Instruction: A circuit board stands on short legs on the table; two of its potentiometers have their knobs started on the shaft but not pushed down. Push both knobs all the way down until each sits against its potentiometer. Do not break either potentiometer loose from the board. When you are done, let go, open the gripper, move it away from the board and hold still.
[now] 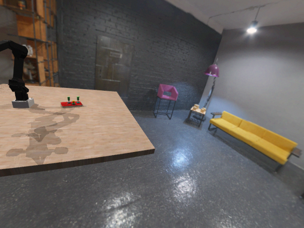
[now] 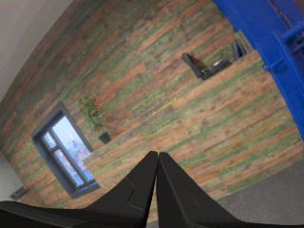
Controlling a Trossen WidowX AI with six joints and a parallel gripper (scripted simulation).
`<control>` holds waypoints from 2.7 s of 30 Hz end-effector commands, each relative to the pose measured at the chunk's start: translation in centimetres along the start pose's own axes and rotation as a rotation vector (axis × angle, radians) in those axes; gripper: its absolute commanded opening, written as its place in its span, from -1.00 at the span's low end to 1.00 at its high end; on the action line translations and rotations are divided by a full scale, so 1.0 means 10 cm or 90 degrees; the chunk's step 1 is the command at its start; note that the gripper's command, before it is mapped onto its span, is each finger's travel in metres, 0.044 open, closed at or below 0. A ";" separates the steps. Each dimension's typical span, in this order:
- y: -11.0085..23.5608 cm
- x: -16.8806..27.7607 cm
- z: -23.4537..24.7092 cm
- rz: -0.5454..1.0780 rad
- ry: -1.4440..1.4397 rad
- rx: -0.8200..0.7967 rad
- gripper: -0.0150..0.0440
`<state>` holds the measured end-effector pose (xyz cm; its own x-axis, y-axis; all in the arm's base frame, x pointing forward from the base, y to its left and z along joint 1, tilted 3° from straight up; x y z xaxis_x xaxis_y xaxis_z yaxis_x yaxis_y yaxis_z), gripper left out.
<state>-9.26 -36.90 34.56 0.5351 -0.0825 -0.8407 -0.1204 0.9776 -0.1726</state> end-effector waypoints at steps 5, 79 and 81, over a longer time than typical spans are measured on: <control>-0.27 0.50 0.37 0.094 -0.047 -0.032 -0.49; 3.40 3.68 3.10 1.183 0.624 -0.267 -0.49; 3.50 3.66 3.09 1.190 0.654 -0.272 -0.49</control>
<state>32.61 -1.81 13.54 -0.8431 0.5352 -0.0517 -0.1024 -0.0655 0.9926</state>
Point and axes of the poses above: the point midway between the two fingers, 35 mm back from their tips, its own y axis back along the fingers, its own z axis across the jaws, x = y × z, the point moved 2 cm from there along y, back along the fingers, and after that the axes turned 11 degrees about y, right-handed, at the moved point
